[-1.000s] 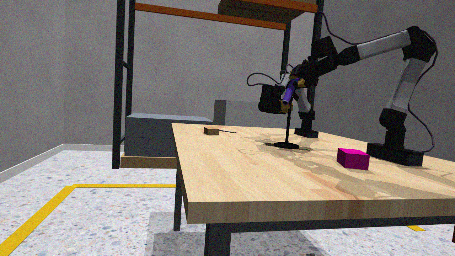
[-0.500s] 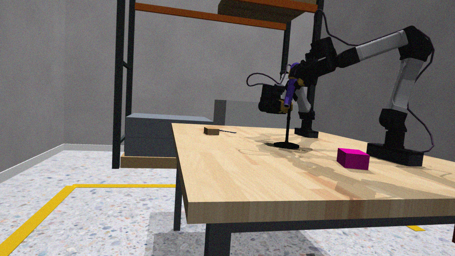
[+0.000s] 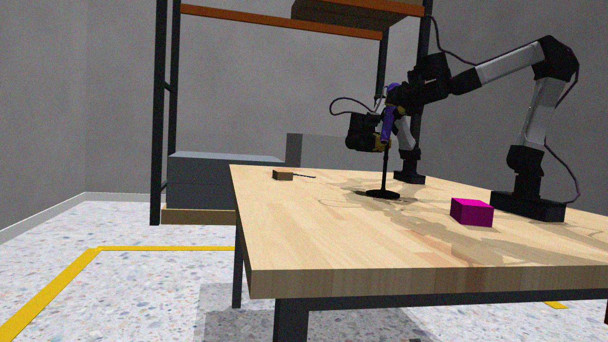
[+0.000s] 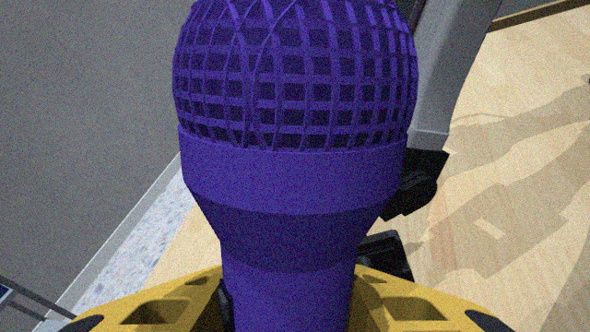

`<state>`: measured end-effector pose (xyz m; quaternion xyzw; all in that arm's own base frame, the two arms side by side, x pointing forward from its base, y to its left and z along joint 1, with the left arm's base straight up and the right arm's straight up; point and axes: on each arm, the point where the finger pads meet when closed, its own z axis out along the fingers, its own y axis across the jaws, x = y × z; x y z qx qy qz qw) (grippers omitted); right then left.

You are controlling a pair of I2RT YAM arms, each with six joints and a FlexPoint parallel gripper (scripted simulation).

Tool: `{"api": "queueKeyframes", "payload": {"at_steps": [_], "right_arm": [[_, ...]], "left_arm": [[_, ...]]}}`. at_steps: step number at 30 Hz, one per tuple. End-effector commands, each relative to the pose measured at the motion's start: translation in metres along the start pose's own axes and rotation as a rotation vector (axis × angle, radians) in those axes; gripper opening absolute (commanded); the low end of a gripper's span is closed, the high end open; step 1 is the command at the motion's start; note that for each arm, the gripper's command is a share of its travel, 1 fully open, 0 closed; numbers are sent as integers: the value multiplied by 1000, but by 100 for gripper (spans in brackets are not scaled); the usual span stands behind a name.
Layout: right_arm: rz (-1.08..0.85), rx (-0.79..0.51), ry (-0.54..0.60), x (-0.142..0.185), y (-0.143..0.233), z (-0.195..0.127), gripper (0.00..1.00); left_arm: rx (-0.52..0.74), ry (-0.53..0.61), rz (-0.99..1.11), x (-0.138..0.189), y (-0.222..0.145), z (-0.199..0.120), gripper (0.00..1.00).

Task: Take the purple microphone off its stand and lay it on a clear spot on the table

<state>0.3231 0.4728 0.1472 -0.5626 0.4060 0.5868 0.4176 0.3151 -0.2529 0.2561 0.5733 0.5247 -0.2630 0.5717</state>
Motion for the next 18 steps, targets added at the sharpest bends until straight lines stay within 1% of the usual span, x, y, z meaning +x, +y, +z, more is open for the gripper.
{"api": "queueKeyframes", "payload": {"at_steps": [1, 3, 4, 5, 8, 9, 11, 12, 17, 18], "right_arm": [[305, -48, 155, 96, 13, -12, 0], [305, -48, 155, 96, 13, -12, 0], [305, -48, 155, 96, 13, -12, 0], [305, -48, 155, 96, 13, -12, 0], [302, -49, 154, 96, 13, -12, 0], [302, -50, 154, 96, 13, -12, 0], [302, -50, 154, 96, 13, -12, 0], [301, -55, 155, 96, 15, -10, 0], [301, -53, 155, 96, 14, -11, 0], [300, -54, 155, 97, 13, -11, 0]], "left_arm": [[-58, -78, -50, -31, 16, -13, 0], [-58, -78, -50, -31, 16, -13, 0], [-39, -126, -118, -13, 12, -5, 0], [-20, -127, -166, -18, 13, -8, 0], [-14, -164, -228, -17, 15, -10, 0], [-34, -129, -195, -11, 15, -10, 0], [-34, -129, -195, -11, 15, -10, 0], [-10, -187, -253, -18, 17, -11, 0], [0, -259, -324, -23, 22, -16, 0], [-13, -204, -303, -11, 18, -11, 0]]}}
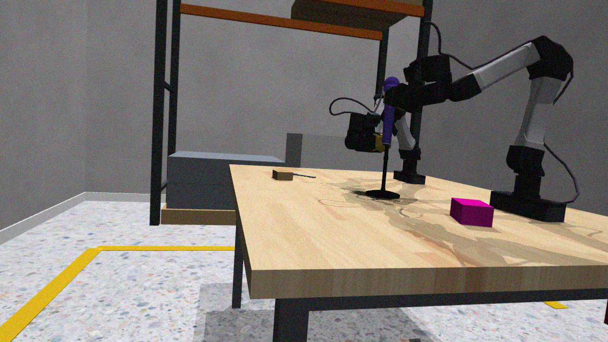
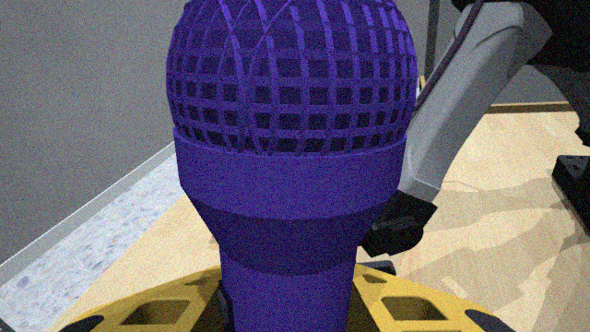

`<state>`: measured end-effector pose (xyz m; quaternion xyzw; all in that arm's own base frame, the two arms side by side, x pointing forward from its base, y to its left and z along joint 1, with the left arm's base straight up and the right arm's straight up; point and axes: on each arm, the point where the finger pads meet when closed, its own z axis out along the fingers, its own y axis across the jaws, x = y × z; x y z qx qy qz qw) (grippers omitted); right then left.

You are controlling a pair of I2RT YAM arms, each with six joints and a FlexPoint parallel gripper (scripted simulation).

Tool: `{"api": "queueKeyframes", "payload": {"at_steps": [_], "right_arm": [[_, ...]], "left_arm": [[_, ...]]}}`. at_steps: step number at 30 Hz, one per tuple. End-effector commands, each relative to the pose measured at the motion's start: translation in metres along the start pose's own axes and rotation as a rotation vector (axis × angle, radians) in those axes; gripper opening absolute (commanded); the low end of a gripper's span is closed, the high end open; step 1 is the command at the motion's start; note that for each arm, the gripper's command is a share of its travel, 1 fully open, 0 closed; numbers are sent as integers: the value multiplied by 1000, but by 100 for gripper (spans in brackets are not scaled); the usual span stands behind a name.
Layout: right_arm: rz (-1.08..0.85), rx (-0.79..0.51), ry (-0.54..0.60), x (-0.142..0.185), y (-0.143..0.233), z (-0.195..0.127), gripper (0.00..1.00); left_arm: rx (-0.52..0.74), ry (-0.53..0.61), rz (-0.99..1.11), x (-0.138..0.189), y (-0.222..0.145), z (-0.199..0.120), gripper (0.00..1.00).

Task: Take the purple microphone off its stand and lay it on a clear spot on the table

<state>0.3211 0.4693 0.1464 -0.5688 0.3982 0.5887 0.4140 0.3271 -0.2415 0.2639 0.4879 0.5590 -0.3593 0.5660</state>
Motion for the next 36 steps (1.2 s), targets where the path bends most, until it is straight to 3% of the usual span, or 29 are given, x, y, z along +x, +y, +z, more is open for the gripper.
{"api": "queueKeyframes", "payload": {"at_steps": [1, 18, 19, 24, 25, 27, 28, 31, 32, 36], "right_arm": [[309, -36, 151, 96, 11, -7, 0], [307, -35, 150, 96, 11, -7, 0], [307, -35, 150, 96, 11, -7, 0], [307, -35, 150, 96, 11, -7, 0], [306, -35, 150, 96, 11, -7, 0], [306, -35, 150, 96, 11, -7, 0], [307, -35, 150, 96, 11, -7, 0], [304, -36, 149, 96, 11, -7, 0], [302, -36, 148, 96, 11, -7, 0], [297, -45, 148, 96, 14, -3, 0]], "left_arm": [[16, -98, -53, -16, -6, 1, 0], [4, -121, -15, -32, -1, -3, 0], [36, -157, -83, -16, -1, -6, 0], [75, -214, -187, -23, -3, -7, 0], [60, -173, -183, -10, -2, -2, 0], [60, -173, -183, -10, -2, -2, 0], [87, -233, -225, -22, -2, -9, 0], [129, -275, -270, -25, -8, -7, 0], [89, -222, -253, -10, -4, -2, 0], [97, -220, -255, -10, -6, -1, 0]]}}
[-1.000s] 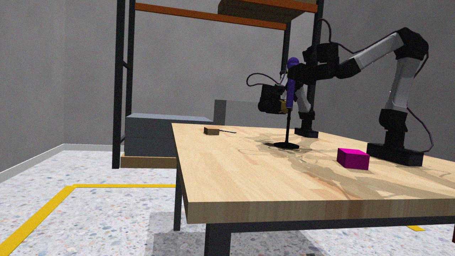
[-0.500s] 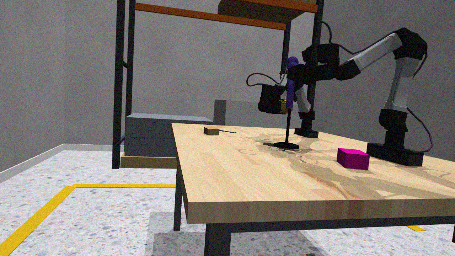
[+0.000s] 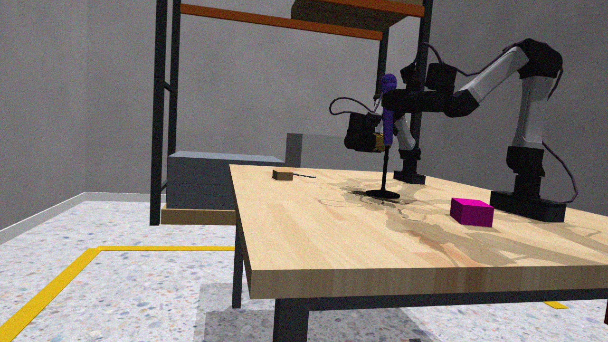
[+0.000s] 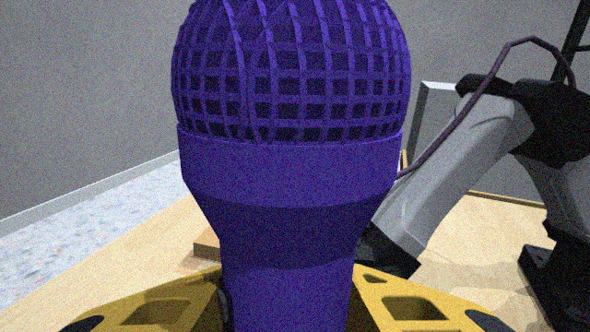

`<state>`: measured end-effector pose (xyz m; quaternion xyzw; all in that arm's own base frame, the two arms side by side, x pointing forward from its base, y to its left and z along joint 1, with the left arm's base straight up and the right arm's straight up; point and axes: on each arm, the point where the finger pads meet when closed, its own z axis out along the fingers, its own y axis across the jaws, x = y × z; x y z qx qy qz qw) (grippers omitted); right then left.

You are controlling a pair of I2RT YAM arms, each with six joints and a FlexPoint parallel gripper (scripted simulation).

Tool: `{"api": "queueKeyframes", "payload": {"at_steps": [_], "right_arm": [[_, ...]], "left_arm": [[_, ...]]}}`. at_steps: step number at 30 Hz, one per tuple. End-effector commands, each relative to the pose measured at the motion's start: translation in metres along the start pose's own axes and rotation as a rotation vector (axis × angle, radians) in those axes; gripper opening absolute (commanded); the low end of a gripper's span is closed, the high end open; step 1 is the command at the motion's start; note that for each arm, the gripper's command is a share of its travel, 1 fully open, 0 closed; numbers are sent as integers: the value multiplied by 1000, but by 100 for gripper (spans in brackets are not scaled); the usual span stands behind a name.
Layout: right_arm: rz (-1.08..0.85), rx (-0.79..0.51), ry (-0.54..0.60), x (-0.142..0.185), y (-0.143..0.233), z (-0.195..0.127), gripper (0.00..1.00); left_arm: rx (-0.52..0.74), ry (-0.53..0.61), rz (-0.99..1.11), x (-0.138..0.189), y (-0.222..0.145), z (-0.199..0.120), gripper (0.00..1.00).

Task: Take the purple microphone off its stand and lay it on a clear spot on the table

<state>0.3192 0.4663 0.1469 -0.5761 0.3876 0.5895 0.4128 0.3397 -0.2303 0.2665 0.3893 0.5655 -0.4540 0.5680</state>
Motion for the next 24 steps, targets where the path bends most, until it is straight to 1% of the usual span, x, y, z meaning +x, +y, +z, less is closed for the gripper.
{"api": "queueKeyframes", "payload": {"at_steps": [1, 8, 9, 11, 14, 15, 18, 22, 24], "right_arm": [[313, -26, 144, 96, 13, 0, 0], [297, -26, 136, 96, 14, -1, 0], [295, -27, 136, 96, 14, -1, 0], [289, -27, 134, 96, 14, -1, 0], [283, -27, 132, 96, 13, -1, 0], [280, -27, 131, 96, 13, -1, 0], [272, -10, 132, 96, 10, -1, 0], [265, -13, 129, 96, 10, 0, 0], [265, -13, 129, 96, 10, 0, 0]], "left_arm": [[112, -49, -42, -4, -23, 7, 0], [112, -49, -41, -5, -23, 7, 0], [116, -62, -18, -14, -23, 8, 0], [117, -69, -5, -20, -23, 9, 0], [117, -70, -4, -20, -23, 9, 0], [130, -64, -2, -15, -15, 6, 0], [129, -70, 21, -34, -24, 3, 0], [112, -66, 29, -41, -15, -3, 0], [119, -77, 43, -43, -19, 0, 0]]}}
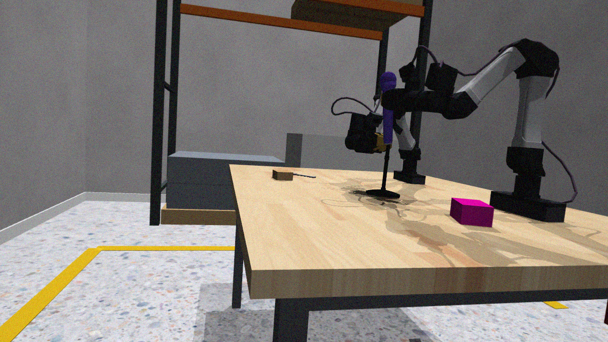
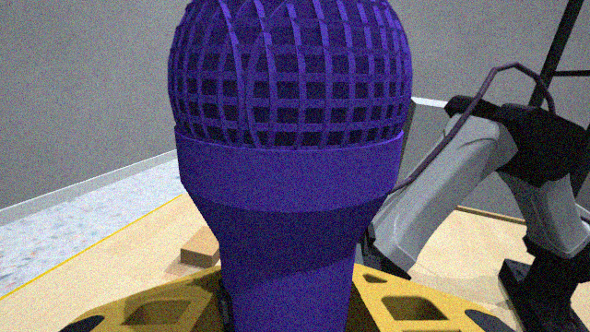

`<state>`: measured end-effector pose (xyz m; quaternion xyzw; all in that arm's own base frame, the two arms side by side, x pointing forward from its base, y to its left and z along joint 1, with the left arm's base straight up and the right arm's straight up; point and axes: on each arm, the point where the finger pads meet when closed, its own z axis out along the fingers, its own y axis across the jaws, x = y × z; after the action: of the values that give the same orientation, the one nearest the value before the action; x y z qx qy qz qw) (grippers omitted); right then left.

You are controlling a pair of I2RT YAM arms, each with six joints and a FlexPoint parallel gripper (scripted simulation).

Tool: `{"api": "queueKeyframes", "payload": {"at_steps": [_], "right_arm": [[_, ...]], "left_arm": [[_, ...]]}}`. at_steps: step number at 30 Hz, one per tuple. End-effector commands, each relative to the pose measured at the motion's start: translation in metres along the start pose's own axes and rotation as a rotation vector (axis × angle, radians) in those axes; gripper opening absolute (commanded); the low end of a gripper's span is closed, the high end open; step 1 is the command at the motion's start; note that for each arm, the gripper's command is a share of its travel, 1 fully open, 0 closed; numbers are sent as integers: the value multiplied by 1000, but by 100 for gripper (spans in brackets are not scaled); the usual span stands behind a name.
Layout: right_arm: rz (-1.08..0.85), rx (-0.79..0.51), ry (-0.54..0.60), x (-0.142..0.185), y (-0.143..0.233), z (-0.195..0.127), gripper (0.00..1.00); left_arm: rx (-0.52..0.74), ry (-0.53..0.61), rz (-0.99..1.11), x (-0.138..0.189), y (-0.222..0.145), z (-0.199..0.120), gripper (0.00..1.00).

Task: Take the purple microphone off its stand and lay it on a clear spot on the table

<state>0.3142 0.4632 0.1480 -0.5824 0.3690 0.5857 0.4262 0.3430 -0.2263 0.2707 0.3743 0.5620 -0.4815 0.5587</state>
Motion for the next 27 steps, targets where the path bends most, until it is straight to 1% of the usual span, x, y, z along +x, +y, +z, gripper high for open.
{"api": "queueKeyframes", "payload": {"at_steps": [1, 2, 11, 18, 19, 27], "right_arm": [[310, -5, 142, 97, 9, 0, 0], [314, -21, 139, 96, 12, 0, 0], [325, -17, 142, 97, 12, 0, 0], [332, -13, 143, 97, 11, -1, 0], [334, -10, 146, 98, 10, -3, 0], [338, -10, 146, 97, 11, -3, 0]], "left_arm": [[97, -44, 96, -37, -25, 4, 0], [91, -34, 88, -37, -20, 2, 0], [62, -22, 107, -48, -10, -3, 0], [54, -32, 129, -58, -8, -5, 0], [44, -15, 110, -56, -5, -6, 0], [28, -13, 131, -68, 1, -10, 0]]}}
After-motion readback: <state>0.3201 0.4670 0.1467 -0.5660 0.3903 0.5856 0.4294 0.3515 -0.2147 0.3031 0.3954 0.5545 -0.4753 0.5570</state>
